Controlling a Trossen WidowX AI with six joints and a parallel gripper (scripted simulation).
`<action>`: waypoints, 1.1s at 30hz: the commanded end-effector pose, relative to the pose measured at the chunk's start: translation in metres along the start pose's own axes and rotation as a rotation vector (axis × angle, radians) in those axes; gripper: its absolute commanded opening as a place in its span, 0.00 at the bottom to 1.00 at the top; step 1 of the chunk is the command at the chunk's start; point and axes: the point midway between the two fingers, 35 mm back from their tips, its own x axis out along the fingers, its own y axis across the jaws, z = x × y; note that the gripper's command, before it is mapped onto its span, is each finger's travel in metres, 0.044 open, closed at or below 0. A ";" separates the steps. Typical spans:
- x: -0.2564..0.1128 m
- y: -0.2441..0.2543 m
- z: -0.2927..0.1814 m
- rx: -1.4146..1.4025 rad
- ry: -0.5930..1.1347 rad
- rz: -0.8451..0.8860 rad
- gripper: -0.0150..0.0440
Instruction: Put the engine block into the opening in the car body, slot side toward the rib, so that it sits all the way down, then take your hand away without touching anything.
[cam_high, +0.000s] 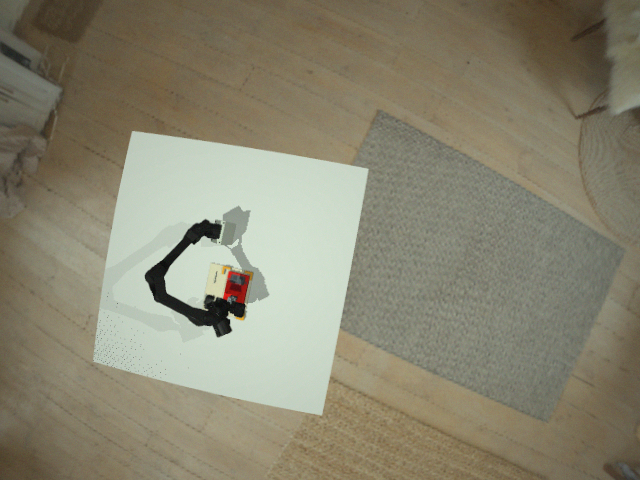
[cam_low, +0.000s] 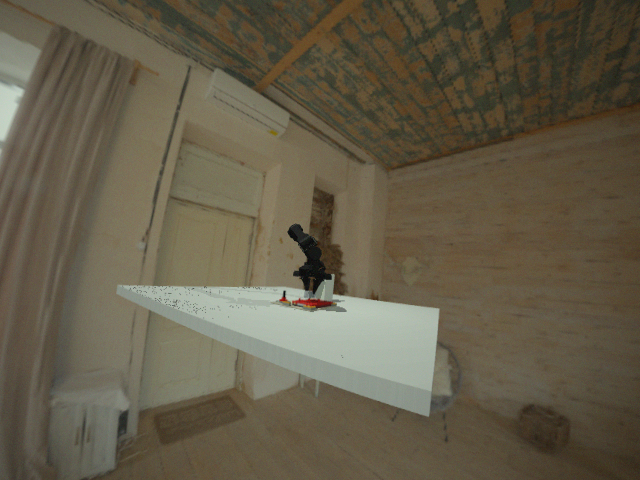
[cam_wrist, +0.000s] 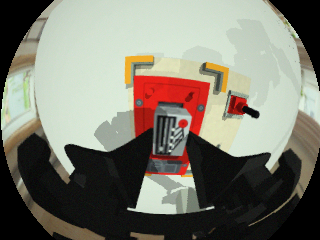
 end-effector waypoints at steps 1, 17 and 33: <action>-0.001 -0.001 0.002 -0.013 -0.004 -0.004 0.52; -0.001 -0.002 0.001 -0.006 -0.004 -0.004 0.52; -0.001 -0.002 0.001 0.005 -0.004 -0.004 0.52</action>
